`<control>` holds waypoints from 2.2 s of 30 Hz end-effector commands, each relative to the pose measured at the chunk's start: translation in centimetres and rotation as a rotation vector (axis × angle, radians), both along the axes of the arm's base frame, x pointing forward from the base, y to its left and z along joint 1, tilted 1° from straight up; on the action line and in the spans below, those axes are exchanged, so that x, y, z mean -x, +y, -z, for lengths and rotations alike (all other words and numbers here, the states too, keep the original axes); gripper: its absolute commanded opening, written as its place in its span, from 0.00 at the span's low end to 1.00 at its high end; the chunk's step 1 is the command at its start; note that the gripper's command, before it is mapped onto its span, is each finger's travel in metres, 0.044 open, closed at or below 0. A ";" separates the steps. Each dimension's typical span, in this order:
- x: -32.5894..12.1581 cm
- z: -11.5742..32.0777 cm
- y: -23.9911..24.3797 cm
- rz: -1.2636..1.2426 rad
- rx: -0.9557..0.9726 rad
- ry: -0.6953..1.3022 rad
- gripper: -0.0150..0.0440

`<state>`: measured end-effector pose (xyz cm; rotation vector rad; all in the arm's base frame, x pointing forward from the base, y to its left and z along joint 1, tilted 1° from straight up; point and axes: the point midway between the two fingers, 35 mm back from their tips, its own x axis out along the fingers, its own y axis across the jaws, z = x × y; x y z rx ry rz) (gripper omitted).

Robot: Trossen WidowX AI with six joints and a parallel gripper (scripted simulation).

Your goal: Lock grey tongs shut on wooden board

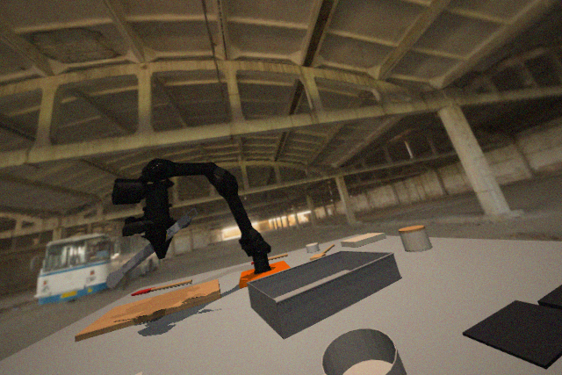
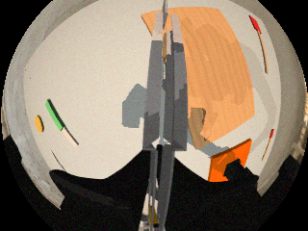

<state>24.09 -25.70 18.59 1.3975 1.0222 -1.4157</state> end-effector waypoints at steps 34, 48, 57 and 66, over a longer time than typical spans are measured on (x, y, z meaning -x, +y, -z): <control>17.0 -0.4 -7.6 -0.243 0.018 0.016 0.00; 16.8 -0.1 -8.0 -0.265 0.122 0.046 0.00; 16.5 0.3 -8.5 -0.287 0.270 0.085 0.00; 16.2 0.5 -8.8 -0.302 0.417 0.120 0.00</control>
